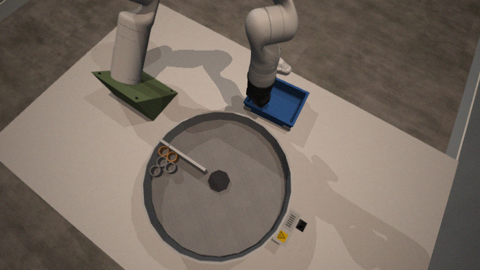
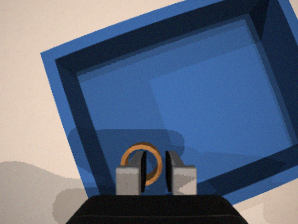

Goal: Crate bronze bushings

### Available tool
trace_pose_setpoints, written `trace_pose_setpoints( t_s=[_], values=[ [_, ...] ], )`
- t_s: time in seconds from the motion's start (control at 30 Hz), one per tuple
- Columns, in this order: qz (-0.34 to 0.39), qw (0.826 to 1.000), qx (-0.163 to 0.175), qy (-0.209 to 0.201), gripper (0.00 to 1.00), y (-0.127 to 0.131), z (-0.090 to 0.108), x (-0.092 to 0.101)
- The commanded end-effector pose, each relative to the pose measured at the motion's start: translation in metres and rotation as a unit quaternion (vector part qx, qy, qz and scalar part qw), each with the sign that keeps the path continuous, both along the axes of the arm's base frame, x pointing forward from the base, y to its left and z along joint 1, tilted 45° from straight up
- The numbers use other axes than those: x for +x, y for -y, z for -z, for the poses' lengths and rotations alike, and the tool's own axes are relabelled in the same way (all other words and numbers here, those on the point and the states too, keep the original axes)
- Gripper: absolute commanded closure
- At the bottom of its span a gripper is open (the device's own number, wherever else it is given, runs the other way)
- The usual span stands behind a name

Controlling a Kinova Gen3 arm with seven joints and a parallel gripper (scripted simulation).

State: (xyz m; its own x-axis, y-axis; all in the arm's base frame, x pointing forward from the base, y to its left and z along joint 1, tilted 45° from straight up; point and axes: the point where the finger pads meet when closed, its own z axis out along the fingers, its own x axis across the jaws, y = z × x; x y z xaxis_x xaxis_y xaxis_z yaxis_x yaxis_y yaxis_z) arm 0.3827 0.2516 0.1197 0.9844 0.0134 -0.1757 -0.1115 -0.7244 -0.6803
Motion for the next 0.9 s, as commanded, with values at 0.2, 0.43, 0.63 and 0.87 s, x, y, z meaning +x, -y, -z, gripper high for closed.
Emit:
trace_pose_setpoints(
  t_s=[0.2,0.43,0.63,0.87],
  values=[
    [0.001,1.000,0.000,0.001,0.58,0.0015,-0.0014,0.0010],
    [0.001,1.000,0.000,0.001,0.58,0.0047,-0.0046,0.0016],
    [0.001,1.000,0.000,0.001,0.58,0.0047,-0.0046,0.0016],
    [0.001,1.000,0.000,0.001,0.58,0.0078,-0.0079,0.0022]
  ],
)
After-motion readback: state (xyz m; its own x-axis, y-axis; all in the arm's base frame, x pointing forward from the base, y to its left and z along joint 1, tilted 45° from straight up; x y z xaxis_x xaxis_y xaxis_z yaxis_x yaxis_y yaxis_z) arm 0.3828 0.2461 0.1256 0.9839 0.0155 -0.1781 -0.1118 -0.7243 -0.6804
